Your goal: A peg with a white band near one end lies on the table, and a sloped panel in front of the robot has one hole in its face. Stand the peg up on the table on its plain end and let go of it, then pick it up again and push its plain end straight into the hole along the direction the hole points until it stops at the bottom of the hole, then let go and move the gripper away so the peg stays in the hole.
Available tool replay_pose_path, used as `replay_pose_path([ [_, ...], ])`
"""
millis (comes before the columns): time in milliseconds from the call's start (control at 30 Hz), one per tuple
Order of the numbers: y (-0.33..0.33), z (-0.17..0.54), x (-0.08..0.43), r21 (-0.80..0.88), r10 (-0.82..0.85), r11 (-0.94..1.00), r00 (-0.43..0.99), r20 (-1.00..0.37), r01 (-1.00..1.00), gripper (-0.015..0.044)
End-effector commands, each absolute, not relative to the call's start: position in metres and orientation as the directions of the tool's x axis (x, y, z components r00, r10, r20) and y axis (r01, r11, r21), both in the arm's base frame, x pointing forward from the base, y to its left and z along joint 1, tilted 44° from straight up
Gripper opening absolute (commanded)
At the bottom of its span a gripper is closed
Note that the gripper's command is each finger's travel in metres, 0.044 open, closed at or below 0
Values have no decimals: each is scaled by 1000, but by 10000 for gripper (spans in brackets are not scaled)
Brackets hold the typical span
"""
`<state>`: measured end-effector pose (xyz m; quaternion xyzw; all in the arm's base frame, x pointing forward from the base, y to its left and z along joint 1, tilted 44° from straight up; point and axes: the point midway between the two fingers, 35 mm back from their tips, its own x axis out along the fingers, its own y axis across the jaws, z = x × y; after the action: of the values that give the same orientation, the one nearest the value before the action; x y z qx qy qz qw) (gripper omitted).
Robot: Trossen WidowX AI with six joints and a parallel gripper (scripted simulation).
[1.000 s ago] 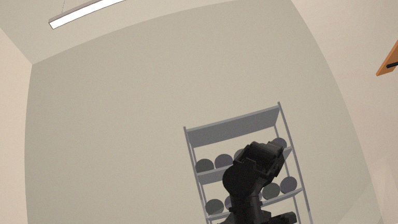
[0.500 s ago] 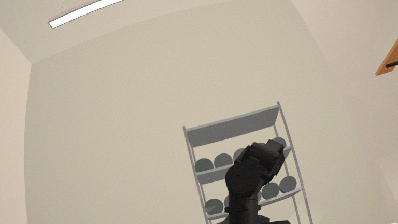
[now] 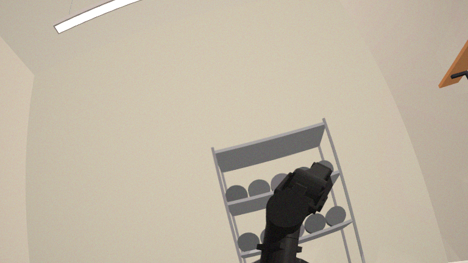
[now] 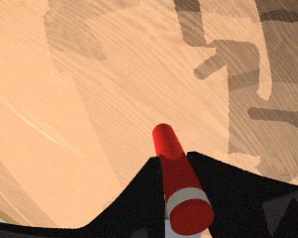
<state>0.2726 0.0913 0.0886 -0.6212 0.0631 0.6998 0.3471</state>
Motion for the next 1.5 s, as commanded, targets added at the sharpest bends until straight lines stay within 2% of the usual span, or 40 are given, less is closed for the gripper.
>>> replay_pose_path([
  [0, 89, 85, 279, -318, 373, -748, 28, -928, -583, 0],
  [767, 72, 68, 318, -224, 171, -665, 147, -974, -713, 0],
  [1467, 58, 60, 354, -220, -13, -533, 268, -963, -817, 0],
])
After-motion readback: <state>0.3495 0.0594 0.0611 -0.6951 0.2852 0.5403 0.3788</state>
